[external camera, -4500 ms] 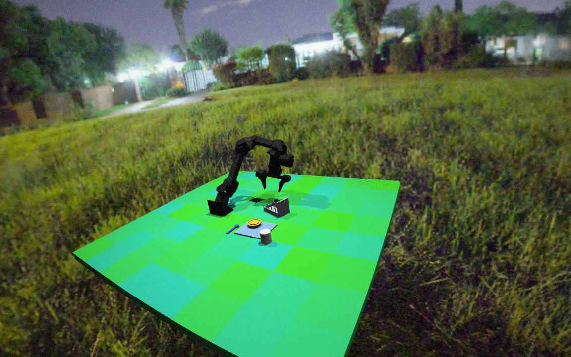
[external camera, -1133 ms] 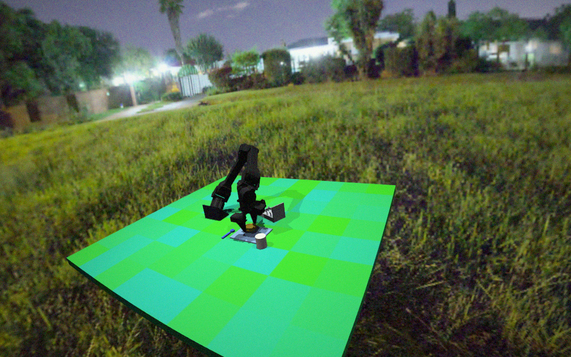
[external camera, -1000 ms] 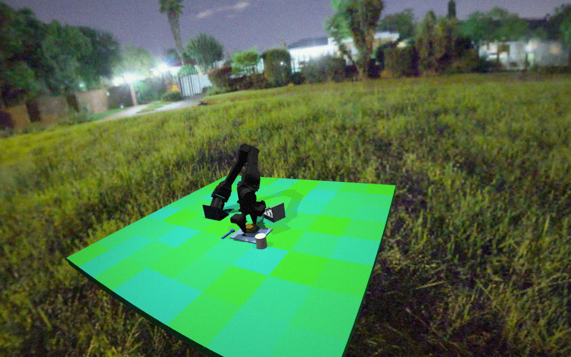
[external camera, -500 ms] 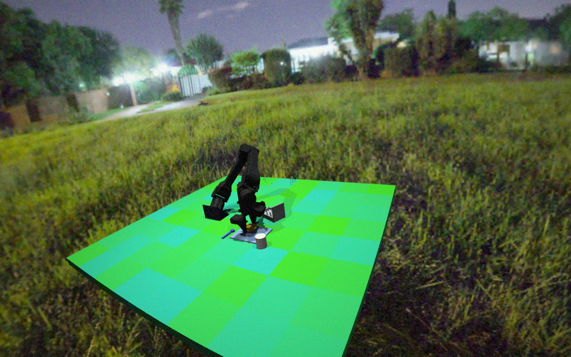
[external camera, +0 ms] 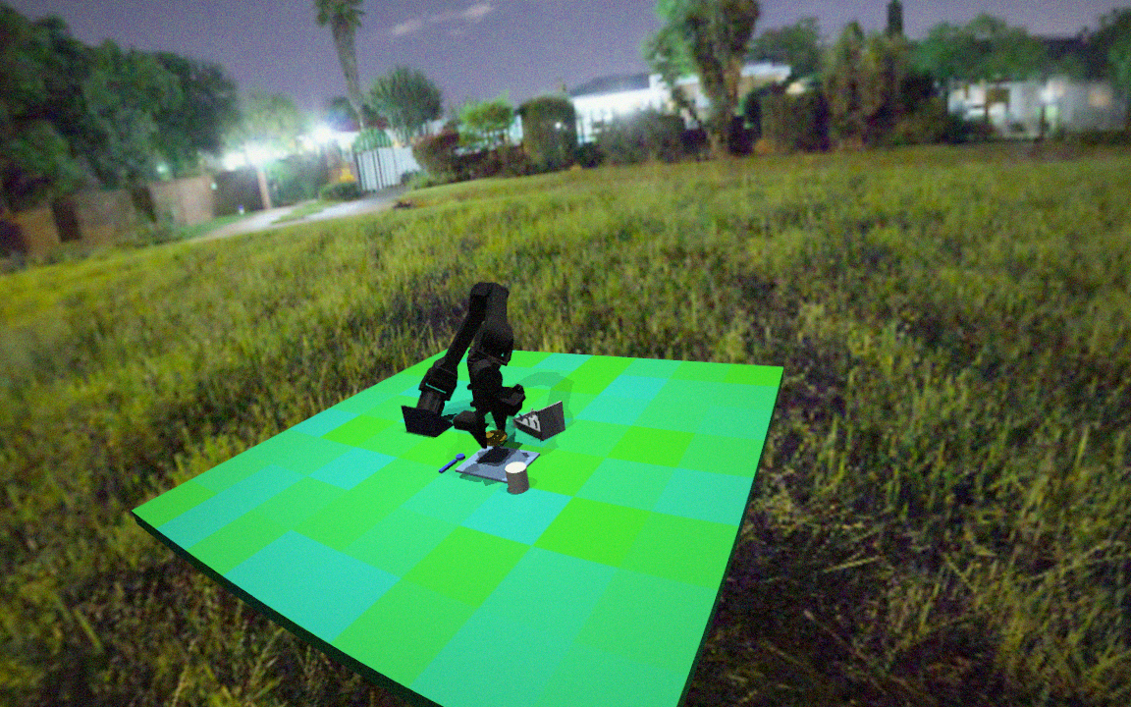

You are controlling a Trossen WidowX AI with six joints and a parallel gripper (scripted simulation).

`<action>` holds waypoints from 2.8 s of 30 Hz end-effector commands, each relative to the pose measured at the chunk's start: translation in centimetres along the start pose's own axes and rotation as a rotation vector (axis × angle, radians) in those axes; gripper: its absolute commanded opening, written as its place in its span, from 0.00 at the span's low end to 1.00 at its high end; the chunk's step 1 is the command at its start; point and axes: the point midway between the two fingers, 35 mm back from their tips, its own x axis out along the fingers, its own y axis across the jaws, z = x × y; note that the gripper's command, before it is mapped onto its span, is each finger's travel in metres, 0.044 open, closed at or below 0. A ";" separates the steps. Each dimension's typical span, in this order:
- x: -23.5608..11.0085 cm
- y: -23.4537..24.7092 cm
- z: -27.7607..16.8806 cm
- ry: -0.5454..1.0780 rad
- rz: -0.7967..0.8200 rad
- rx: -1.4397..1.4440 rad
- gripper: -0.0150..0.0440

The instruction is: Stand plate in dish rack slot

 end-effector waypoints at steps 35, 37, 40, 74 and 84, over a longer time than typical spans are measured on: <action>-8.6 6.6 -0.4 -0.013 -0.026 0.556 0.25; -8.6 7.4 -0.6 -0.016 -0.027 0.624 0.25; -8.7 8.6 -0.8 -0.021 -0.028 0.727 0.25; -7.7 20.1 -6.4 -0.066 0.006 1.883 0.25; -7.1 20.6 -7.2 -0.082 -0.027 1.947 0.25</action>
